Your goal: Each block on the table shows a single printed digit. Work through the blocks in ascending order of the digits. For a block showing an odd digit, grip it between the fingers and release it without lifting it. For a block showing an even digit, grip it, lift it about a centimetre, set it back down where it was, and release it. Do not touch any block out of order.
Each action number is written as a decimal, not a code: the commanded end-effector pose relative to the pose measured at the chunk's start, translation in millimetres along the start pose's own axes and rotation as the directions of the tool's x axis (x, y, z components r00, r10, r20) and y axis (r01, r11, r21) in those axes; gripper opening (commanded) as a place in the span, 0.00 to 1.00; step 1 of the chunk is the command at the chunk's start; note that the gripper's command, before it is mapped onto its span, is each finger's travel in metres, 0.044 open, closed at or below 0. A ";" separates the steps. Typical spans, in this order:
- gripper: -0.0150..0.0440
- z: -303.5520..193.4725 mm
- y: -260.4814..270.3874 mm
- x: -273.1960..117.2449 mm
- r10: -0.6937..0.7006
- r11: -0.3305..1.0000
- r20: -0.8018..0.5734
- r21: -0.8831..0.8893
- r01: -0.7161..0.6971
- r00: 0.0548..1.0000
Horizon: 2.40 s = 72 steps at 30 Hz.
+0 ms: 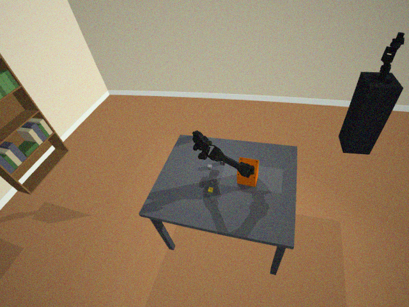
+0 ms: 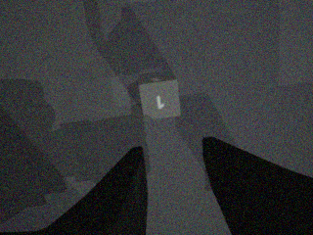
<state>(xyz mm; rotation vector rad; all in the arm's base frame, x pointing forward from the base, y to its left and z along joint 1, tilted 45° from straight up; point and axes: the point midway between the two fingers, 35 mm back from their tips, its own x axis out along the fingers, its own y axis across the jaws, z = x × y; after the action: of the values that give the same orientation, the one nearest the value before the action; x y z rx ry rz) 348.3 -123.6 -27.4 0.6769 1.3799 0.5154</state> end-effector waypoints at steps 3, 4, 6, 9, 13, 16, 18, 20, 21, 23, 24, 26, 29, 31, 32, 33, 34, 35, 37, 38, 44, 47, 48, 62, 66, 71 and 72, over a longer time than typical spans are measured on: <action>0.46 -0.1 22.8 -3.7 -0.008 1.000 -0.002 -0.003 0.008 1.000; 0.46 -0.9 38.5 -4.9 -0.010 1.000 -0.002 -0.002 0.010 1.000; 0.46 -4.5 69.4 -6.6 -0.014 1.000 -0.002 -0.001 0.014 1.000; 0.46 -15.2 113.9 -7.5 -0.017 1.000 -0.002 0.000 0.017 1.000; 0.46 -38.7 167.9 -6.2 -0.012 1.000 -0.002 0.001 0.012 1.000; 0.46 -62.2 203.2 -3.8 -0.003 1.000 -0.003 0.000 0.003 1.000; 0.46 -78.4 222.0 -2.0 0.004 1.000 -0.004 0.000 -0.004 1.000; 0.46 -84.5 228.2 -1.3 0.007 1.000 -0.005 0.000 -0.007 1.000; 0.46 -84.5 228.2 -1.3 0.007 1.000 -0.005 0.000 -0.007 1.000; 0.46 -84.5 228.2 -1.3 0.007 1.000 -0.005 0.000 -0.007 1.000; 0.46 -84.5 228.2 -1.3 0.007 1.000 -0.005 0.000 -0.007 1.000; 0.55 -83.1 227.5 9.5 0.005 1.000 -0.005 0.000 -0.005 1.000; 0.68 -82.2 227.7 56.3 0.005 1.000 -0.005 -0.001 -0.005 1.000; 0.77 -84.7 229.2 76.9 0.010 1.000 -0.005 -0.001 -0.010 1.000; 0.81 -85.1 229.5 79.4 0.010 1.000 -0.005 0.000 -0.010 1.000; 0.86 -85.1 229.5 79.4 0.010 1.000 -0.005 0.000 -0.010 1.000; 0.90 -85.1 229.5 79.4 0.010 1.000 -0.005 0.000 -0.010 1.000; 0.93 -85.1 229.5 79.4 0.010 1.000 -0.005 0.000 -0.010 1.000; 0.93 -85.1 229.5 79.4 0.010 1.000 -0.005 0.000 -0.010 1.000; 0.93 -85.1 229.5 79.7 0.010 1.000 -0.005 0.000 -0.010 1.000; 0.93 -84.8 229.4 88.2 0.009 1.000 -0.005 -0.001 -0.009 1.000; 0.93 -84.7 229.4 93.0 0.009 1.000 -0.005 -0.001 -0.009 1.000; 0.93 -84.7 229.4 94.6 0.009 1.000 -0.005 -0.001 -0.009 1.000; 0.93 -85.5 230.0 115.3 0.012 1.000 -0.005 0.000 -0.012 1.000; 0.80 -85.6 230.1 115.6 0.012 1.000 -0.005 0.000 -0.012 1.000; 0.58 -85.6 230.1 115.6 0.012 1.000 -0.005 0.000 -0.012 1.000; 0.53 -85.6 230.1 115.6 0.012 1.000 -0.005 0.000 -0.012 1.000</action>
<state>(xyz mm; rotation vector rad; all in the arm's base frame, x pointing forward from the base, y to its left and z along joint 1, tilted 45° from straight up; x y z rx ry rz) 291.6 131.3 47.8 0.6823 1.3793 0.5332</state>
